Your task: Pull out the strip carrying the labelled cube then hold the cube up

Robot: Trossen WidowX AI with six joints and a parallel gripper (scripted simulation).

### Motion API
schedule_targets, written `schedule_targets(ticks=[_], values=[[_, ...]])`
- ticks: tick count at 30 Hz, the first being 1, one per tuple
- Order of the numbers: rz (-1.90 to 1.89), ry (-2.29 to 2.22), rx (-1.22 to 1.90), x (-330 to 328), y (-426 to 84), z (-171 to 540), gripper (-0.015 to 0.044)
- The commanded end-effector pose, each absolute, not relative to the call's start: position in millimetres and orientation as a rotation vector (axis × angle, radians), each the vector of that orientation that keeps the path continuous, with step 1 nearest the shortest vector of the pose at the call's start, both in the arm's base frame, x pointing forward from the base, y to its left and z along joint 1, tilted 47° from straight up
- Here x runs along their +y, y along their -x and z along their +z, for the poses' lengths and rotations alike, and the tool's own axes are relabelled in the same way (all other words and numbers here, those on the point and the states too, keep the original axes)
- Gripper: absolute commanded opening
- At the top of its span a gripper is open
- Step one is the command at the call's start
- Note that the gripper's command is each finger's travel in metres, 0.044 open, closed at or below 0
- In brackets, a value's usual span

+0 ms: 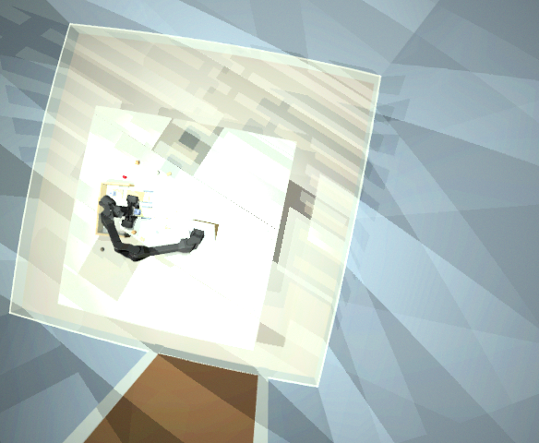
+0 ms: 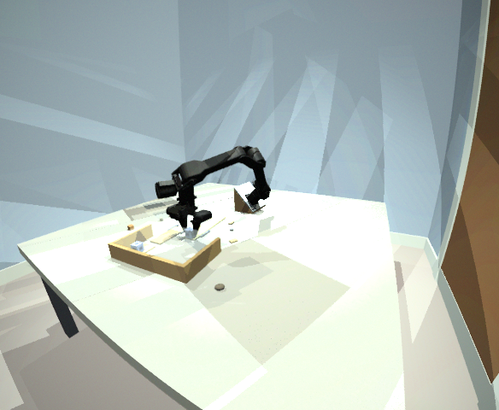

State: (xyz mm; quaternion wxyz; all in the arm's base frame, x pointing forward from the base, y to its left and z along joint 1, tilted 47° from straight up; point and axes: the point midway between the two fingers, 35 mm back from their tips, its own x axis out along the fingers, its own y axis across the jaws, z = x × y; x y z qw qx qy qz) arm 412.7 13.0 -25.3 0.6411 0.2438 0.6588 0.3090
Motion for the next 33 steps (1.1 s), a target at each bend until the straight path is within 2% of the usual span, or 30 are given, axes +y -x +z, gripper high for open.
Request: schedule_targets(ticks=[1, 3, 6, 15, 19, 33], values=[[0.703, -0.565, 1.501, 16.8, -412.0, -29.4, 0.0250], [0.703, -0.566, 1.501, 17.6, -411.8, -30.1, 0.0250], [0.705, -0.556, 1.503, 16.3, -412.1, -28.0, 0.0171], [0.705, -0.556, 1.503, 16.3, -412.1, -28.0, 0.0111], [0.705, -0.556, 1.503, 14.5, -409.6, -26.4, 0.0006], [0.701, -0.565, 1.505, -16.2, -355.1, 3.3, 0.0000]])
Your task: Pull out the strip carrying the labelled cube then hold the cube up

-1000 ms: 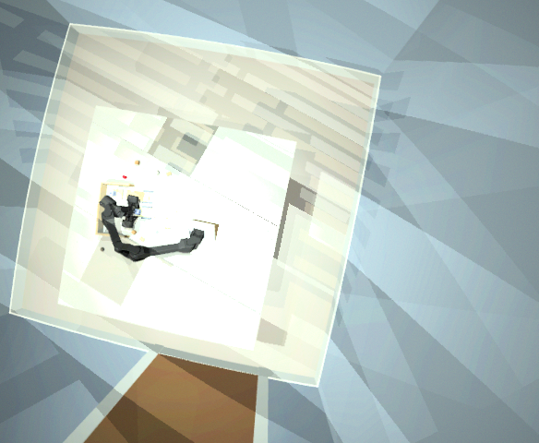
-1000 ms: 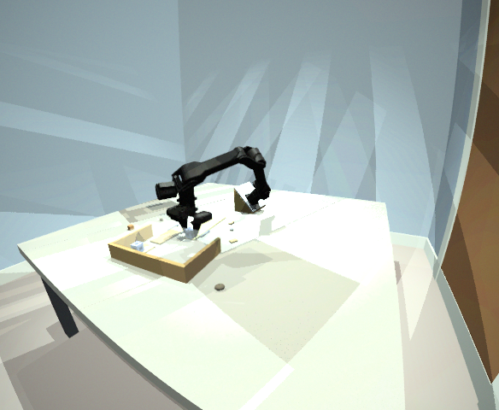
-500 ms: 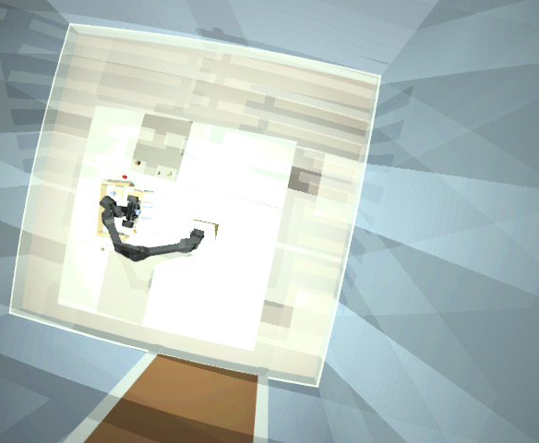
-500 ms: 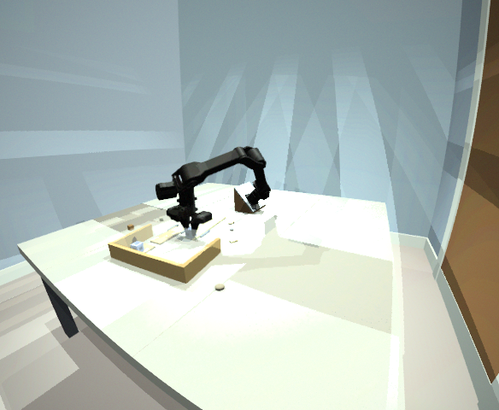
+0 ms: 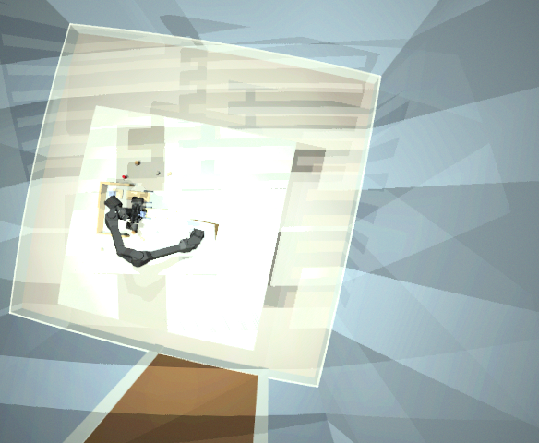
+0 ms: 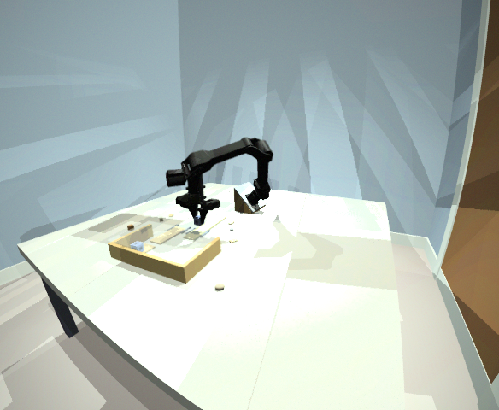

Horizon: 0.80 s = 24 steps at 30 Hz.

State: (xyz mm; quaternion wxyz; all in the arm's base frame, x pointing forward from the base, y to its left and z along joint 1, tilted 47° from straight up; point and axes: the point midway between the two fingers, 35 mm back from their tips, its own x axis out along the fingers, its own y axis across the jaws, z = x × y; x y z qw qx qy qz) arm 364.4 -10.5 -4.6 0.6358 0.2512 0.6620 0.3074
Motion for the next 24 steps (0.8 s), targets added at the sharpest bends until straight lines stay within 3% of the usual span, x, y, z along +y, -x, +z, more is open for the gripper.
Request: schedule_targets(ticks=[1, 24], values=[[0.701, -0.566, 1.505, -16.5, -354.3, 3.6, 0.0000], [0.699, -0.566, 1.508, -31.2, -306.6, 17.8, 0.0000]])
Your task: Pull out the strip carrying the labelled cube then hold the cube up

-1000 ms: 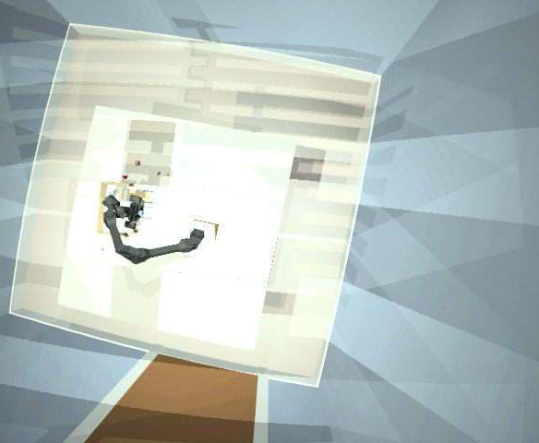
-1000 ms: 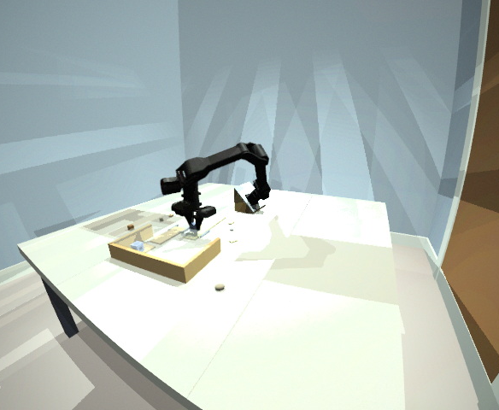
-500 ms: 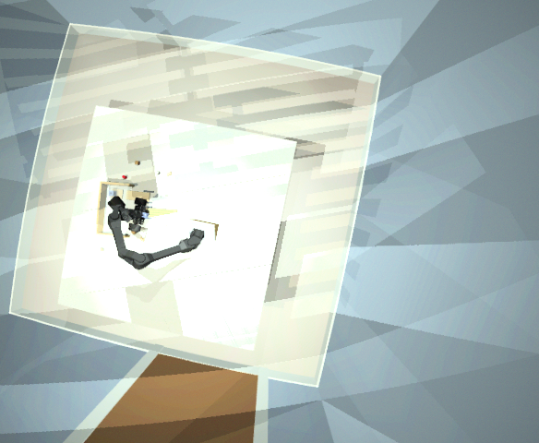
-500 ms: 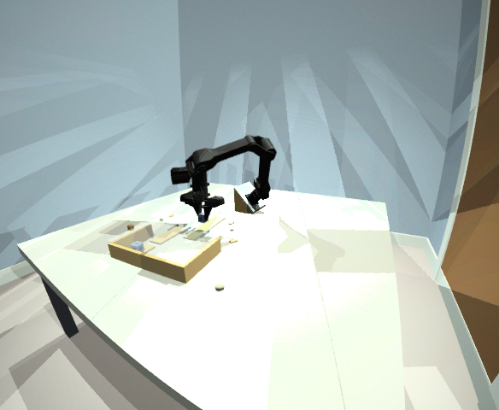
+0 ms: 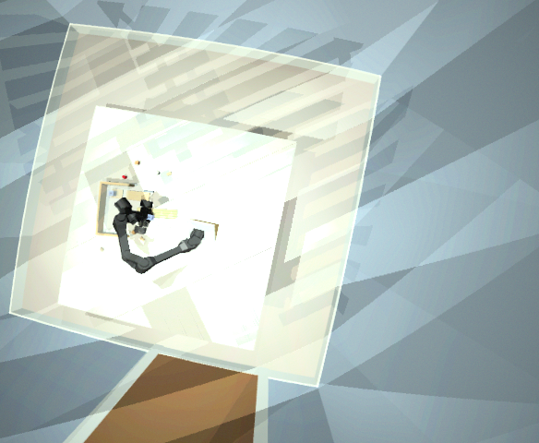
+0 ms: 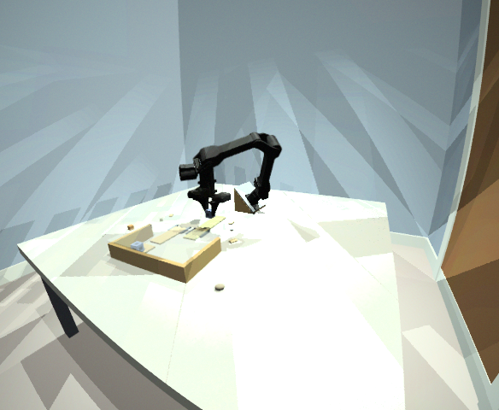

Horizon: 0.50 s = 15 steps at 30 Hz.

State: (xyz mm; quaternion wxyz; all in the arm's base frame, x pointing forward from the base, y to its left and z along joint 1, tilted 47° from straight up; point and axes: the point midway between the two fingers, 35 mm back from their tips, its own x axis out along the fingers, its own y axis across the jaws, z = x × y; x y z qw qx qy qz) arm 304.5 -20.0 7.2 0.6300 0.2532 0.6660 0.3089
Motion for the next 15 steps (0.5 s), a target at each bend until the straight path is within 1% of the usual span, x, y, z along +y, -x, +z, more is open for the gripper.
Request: schedule_targets(ticks=[1, 4, 15], values=[[0.699, -0.566, 1.508, -35.1, -306.9, 21.5, 0.0000], [0.699, -0.566, 1.509, -43.6, -307.1, 29.9, 0.0000], [0.699, -0.566, 1.509, -44.2, -307.1, 30.5, 0.0000]])
